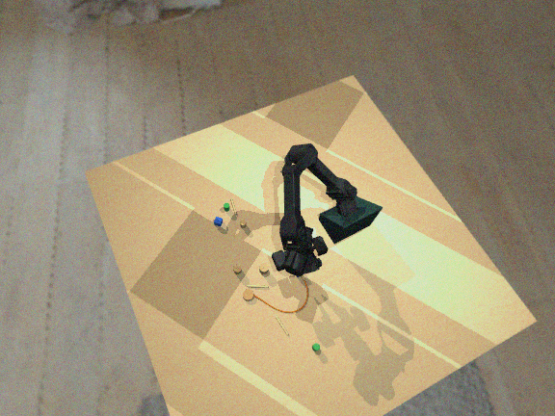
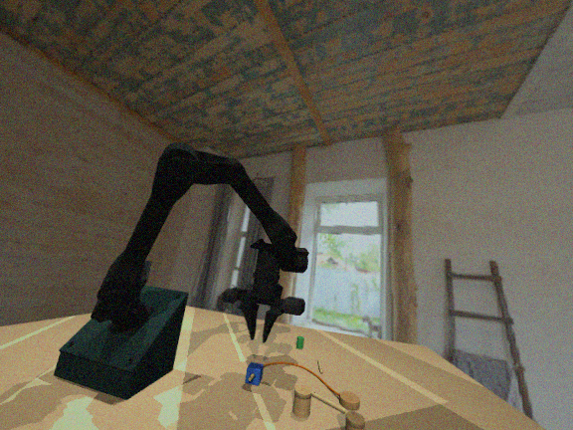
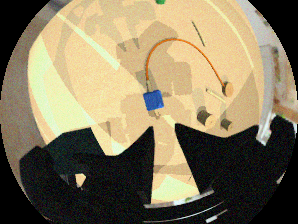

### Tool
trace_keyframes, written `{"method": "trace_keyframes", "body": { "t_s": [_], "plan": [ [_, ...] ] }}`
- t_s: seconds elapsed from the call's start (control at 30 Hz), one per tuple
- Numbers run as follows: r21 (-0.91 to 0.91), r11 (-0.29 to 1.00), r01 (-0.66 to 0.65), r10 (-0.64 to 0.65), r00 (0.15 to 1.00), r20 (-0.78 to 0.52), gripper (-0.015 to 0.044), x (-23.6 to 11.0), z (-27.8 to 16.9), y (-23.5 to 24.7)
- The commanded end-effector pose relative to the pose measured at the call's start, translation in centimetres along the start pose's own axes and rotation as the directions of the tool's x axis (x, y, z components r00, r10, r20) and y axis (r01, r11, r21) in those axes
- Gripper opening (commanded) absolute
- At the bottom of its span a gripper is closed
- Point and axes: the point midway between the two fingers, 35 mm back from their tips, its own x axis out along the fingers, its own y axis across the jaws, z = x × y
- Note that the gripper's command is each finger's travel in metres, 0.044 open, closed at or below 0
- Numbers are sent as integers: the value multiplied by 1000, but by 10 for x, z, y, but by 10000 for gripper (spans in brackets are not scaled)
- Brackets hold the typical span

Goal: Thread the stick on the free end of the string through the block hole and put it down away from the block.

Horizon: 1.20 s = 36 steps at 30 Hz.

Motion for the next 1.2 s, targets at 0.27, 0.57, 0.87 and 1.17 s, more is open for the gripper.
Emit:
{"method": "trace_keyframes", "body": {
  "t_s": [0.27,0.57,0.87,1.17],
  "plan": [
    [-159,987,-2,0,1000,-11,122,1,-6,2],
    [-160,987,-1,0,1000,-10,122,13,-5,1],
    [-160,987,-1,-1,1000,-9,122,28,-5,0],
    [-160,987,-1,-1,1000,-9,122,43,-5,0]
  ]
}}
